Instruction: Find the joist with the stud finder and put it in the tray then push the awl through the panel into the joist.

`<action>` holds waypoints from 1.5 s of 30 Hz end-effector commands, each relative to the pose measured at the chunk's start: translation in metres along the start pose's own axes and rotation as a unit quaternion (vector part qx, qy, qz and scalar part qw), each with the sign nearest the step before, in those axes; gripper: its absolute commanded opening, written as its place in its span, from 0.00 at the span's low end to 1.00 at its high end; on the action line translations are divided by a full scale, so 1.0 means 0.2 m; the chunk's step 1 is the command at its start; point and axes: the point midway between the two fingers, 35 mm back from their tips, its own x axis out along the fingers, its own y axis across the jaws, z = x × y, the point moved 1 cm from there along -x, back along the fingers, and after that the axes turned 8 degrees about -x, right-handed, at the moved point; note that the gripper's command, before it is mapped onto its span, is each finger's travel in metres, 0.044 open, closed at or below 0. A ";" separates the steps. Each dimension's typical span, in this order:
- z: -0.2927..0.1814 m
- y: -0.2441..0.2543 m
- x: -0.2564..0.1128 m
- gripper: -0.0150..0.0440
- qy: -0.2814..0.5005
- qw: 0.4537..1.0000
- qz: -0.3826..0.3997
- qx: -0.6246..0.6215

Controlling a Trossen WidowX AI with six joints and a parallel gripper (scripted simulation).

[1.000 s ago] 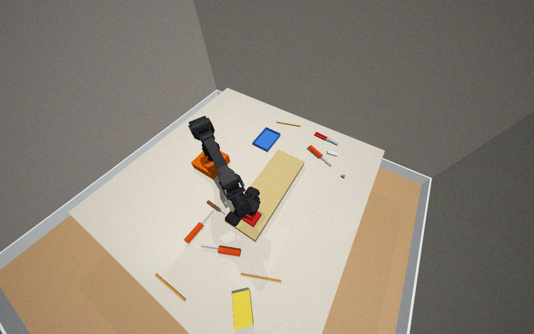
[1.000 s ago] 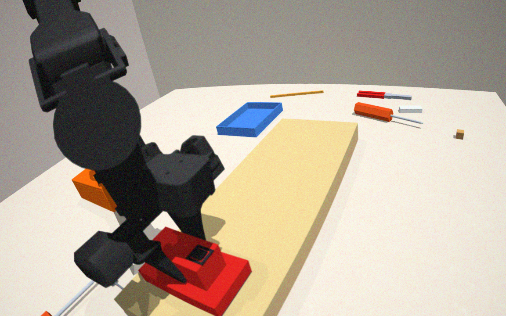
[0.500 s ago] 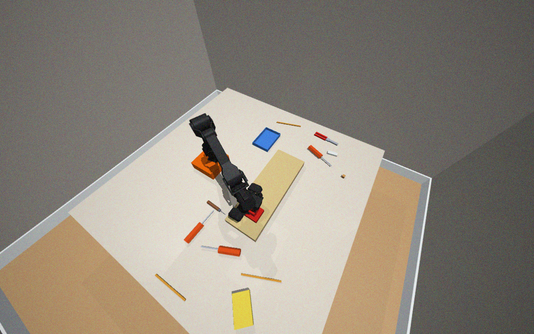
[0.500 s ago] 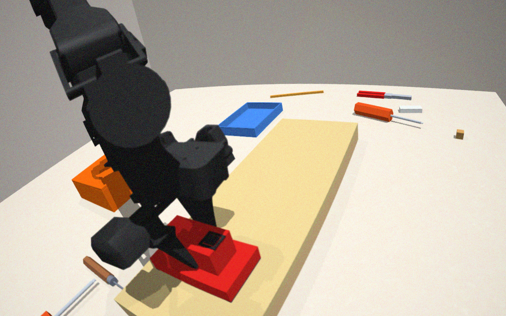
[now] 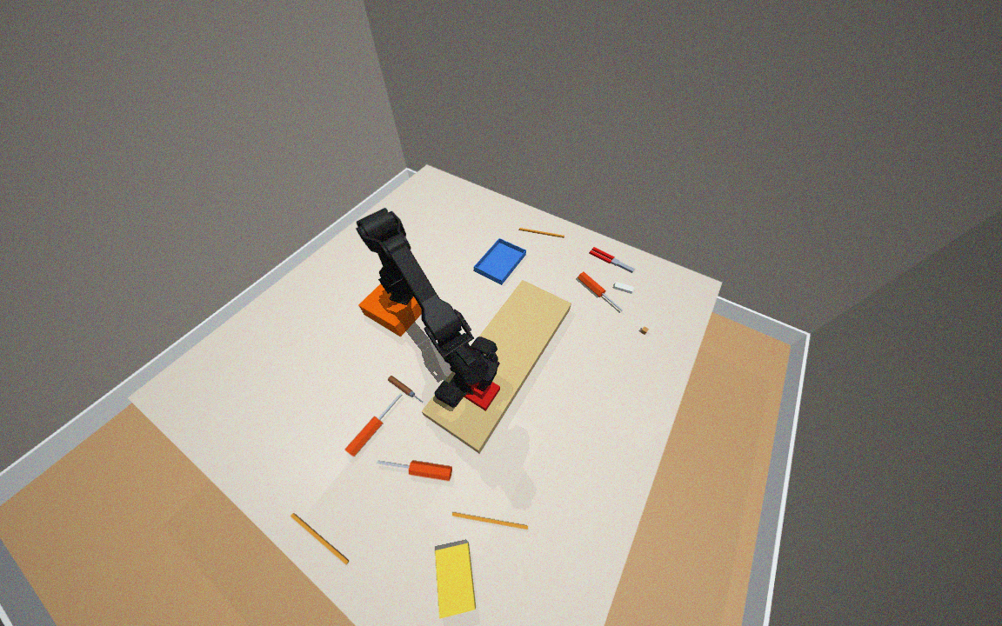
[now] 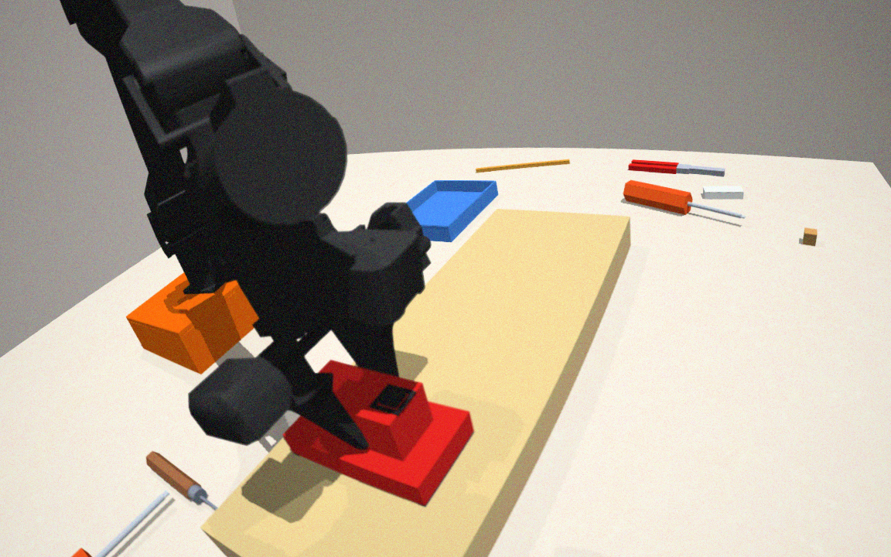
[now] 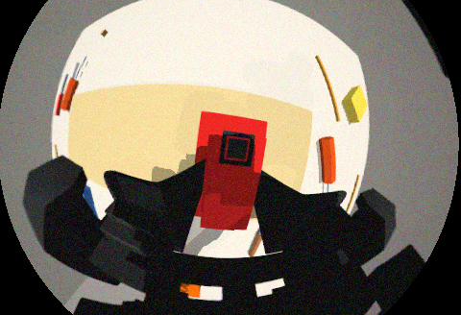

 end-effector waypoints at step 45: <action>0.05 0.37 0.00 0.25 0.000 1.000 0.004 0.000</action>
